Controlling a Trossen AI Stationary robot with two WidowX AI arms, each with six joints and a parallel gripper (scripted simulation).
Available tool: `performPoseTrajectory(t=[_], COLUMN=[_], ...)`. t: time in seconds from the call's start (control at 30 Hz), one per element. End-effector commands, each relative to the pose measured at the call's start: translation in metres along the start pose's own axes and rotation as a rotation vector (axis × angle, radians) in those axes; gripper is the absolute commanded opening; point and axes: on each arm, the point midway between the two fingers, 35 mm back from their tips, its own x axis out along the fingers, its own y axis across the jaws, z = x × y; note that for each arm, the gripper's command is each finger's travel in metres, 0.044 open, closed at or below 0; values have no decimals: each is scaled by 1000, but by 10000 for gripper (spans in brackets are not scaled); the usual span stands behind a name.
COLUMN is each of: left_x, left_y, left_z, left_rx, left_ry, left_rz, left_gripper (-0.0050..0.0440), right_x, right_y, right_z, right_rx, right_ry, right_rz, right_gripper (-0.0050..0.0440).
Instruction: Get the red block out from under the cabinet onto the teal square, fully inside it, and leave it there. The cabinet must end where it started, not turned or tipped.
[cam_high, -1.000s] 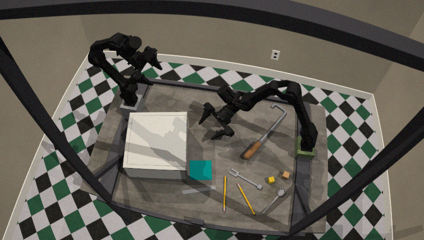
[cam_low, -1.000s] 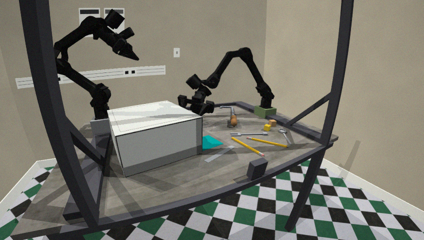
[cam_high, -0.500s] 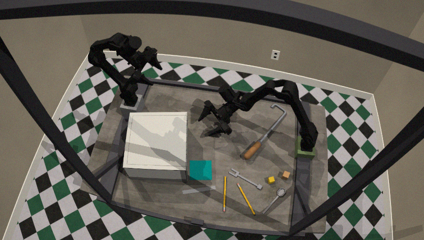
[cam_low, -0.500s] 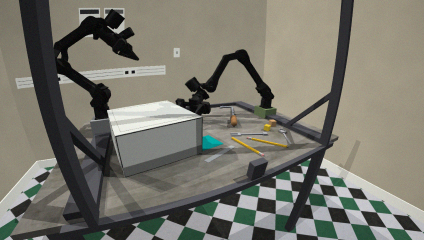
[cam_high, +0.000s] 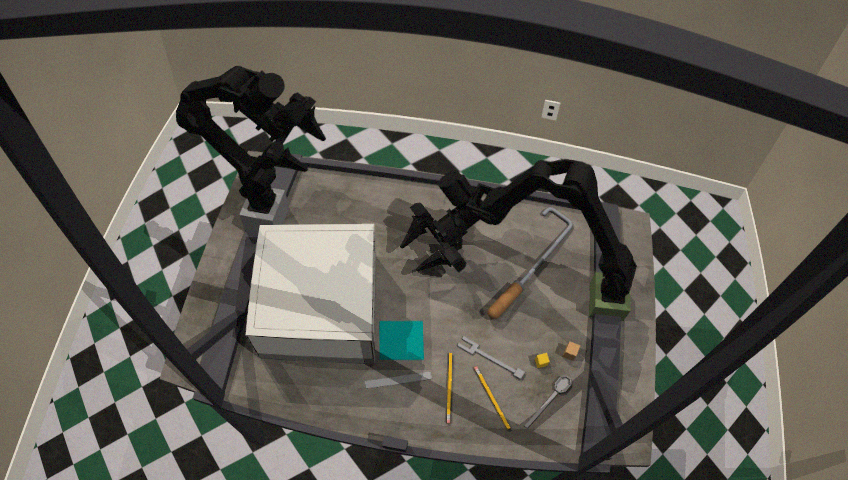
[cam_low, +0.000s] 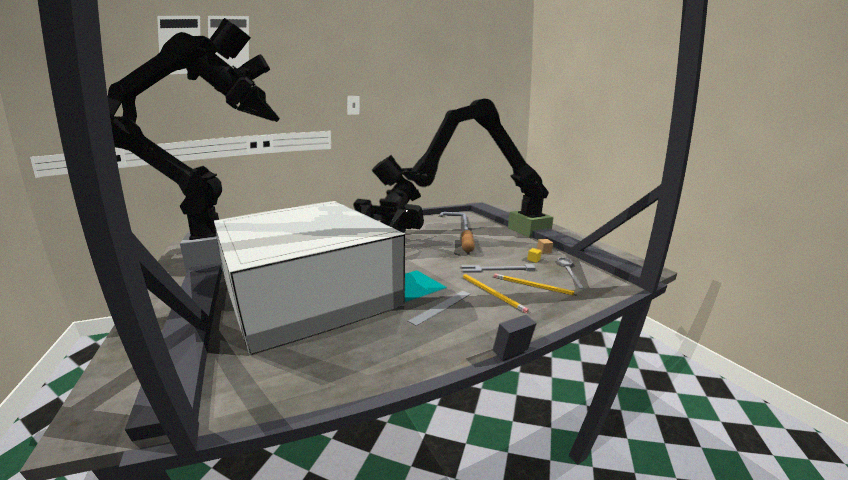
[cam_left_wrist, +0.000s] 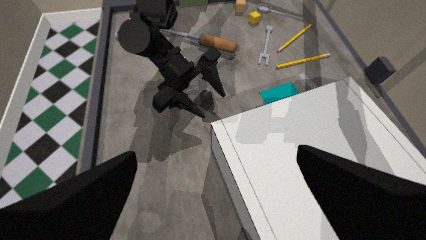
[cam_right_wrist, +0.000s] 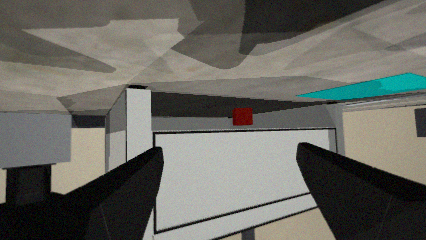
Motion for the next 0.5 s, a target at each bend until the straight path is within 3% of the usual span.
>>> performPoseTrajectory(t=[0.0, 0.23, 0.47], left_x=[18, 54, 80], left_y=[-4, -11, -15], left_z=[13, 34, 46], left_rx=[7, 12, 16], left_ry=[-15, -59, -91], left_rz=[-6, -18, -26], left_gripper=[440, 440, 440], right_x=[-11, -14, -25], right_y=[-8, -11, -31], right_z=[-16, -25, -13], right_rx=[-42, -80, -72], right_ry=[9, -74, -125], right_rz=[12, 5, -9], right_gripper=[260, 260, 260])
